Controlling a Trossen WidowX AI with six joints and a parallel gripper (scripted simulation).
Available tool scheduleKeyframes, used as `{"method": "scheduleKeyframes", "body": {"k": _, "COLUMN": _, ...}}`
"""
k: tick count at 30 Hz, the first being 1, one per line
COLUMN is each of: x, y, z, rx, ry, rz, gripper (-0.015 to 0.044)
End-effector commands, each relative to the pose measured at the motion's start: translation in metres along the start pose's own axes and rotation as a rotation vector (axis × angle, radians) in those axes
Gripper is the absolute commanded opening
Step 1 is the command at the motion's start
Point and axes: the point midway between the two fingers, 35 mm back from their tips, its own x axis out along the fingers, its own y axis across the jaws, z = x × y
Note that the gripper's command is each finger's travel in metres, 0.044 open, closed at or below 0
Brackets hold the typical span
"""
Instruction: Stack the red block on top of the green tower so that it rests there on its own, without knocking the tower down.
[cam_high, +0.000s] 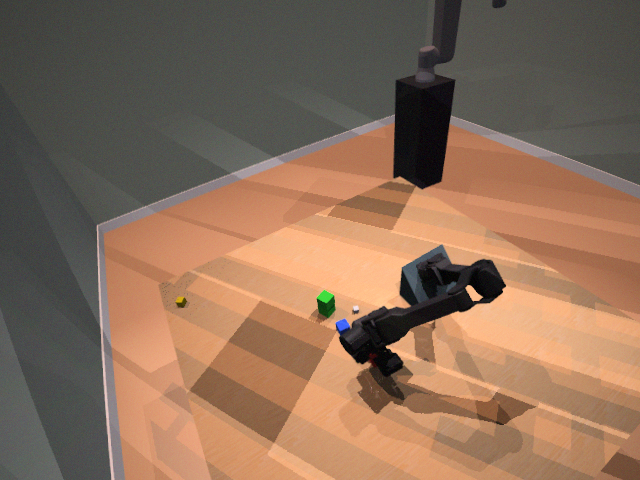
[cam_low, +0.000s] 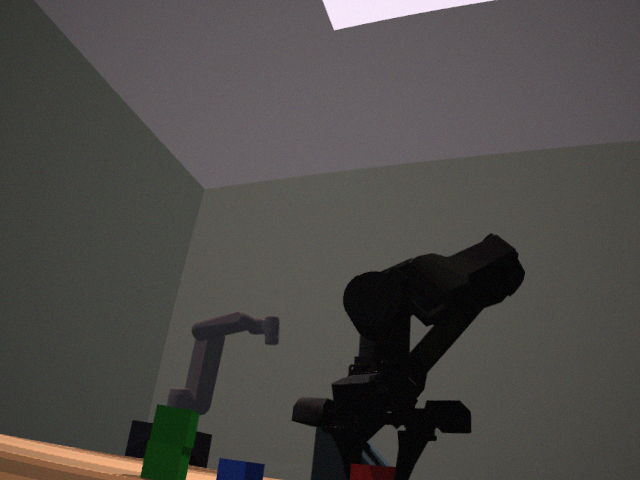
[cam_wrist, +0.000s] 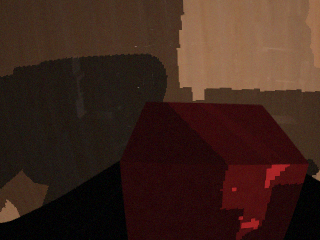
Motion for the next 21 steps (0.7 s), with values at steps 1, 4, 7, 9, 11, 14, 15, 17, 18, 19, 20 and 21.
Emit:
{"method": "scheduleKeyframes", "body": {"k": 1, "x": -0.018, "y": 0.001, "z": 0.003, "rx": -0.008, "ry": -0.012, "rz": 0.003, "gripper": 0.0000}}
{"method": "scheduleKeyframes", "body": {"k": 4, "x": -0.032, "y": 0.001, "z": 0.002, "rx": -0.008, "ry": -0.012, "rz": 0.002, "gripper": 0.0000}}
{"method": "scheduleKeyframes", "body": {"k": 7, "x": -0.043, "y": 0.001, "z": 0.002, "rx": -0.008, "ry": -0.012, "rz": 0.002, "gripper": 0.0000}}
{"method": "scheduleKeyframes", "body": {"k": 9, "x": -0.052, "y": 0.001, "z": 0.002, "rx": -0.008, "ry": -0.012, "rz": 0.001, "gripper": 0.0000}}
{"method": "scheduleKeyframes", "body": {"k": 11, "x": -0.060, "y": 0.001, "z": 0.002, "rx": -0.008, "ry": -0.012, "rz": 0.001, "gripper": 0.0000}}
{"method": "scheduleKeyframes", "body": {"k": 14, "x": -0.072, "y": 0.001, "z": 0.002, "rx": -0.008, "ry": -0.012, "rz": 0.000, "gripper": 0.0000}}
{"method": "scheduleKeyframes", "body": {"k": 15, "x": -0.075, "y": 0.001, "z": 0.002, "rx": -0.008, "ry": -0.012, "rz": 0.000, "gripper": 0.0000}}
{"method": "scheduleKeyframes", "body": {"k": 17, "x": -0.083, "y": 0.001, "z": 0.002, "rx": -0.008, "ry": -0.011, "rz": 0.000, "gripper": 0.0000}}
{"method": "scheduleKeyframes", "body": {"k": 18, "x": -0.087, "y": 0.001, "z": 0.002, "rx": -0.008, "ry": -0.011, "rz": 0.000, "gripper": 0.0000}}
{"method": "scheduleKeyframes", "body": {"k": 19, "x": -0.091, "y": 0.001, "z": 0.002, "rx": -0.008, "ry": -0.011, "rz": -0.001, "gripper": 0.0000}}
{"method": "scheduleKeyframes", "body": {"k": 20, "x": -0.096, "y": 0.001, "z": 0.002, "rx": -0.008, "ry": -0.011, "rz": -0.001, "gripper": 0.0000}}
{"method": "scheduleKeyframes", "body": {"k": 21, "x": -0.100, "y": 0.001, "z": 0.002, "rx": -0.008, "ry": -0.011, "rz": -0.001, "gripper": 0.0000}}
